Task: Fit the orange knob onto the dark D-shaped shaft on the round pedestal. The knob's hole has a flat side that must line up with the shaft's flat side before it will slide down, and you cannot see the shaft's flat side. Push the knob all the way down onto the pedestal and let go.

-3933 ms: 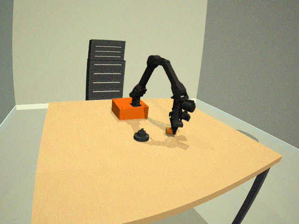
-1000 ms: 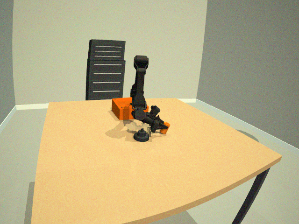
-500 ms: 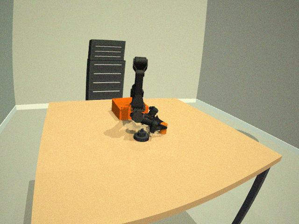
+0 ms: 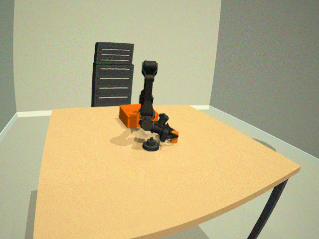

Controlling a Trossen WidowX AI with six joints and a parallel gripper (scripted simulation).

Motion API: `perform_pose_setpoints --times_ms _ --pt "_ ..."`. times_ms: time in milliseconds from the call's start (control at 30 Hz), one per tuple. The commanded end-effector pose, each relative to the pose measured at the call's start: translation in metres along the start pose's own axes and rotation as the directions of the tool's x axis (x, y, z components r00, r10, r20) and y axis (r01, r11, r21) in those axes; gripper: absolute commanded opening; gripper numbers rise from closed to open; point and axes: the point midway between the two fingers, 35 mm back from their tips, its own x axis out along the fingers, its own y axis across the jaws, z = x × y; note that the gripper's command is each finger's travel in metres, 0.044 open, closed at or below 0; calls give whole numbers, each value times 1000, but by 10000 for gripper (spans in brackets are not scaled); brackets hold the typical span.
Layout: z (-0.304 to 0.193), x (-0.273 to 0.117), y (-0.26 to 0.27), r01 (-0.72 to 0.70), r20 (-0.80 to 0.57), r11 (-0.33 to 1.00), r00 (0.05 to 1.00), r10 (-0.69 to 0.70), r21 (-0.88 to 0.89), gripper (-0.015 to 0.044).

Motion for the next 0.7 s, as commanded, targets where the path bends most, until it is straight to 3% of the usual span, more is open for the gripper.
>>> perform_pose_setpoints --times_ms 0,133,367,533,667 --pt "0 0 0 0 2 1000 1000 0 3 260" --pt "0 0 0 0 2 1000 1000 0 3 260" --pt "0 0 0 0 2 1000 1000 0 3 440" --pt "2 0 0 0 2 1000 1000 0 3 440" --pt "34 -8 -4 0 1 1000 1000 0 1 440"
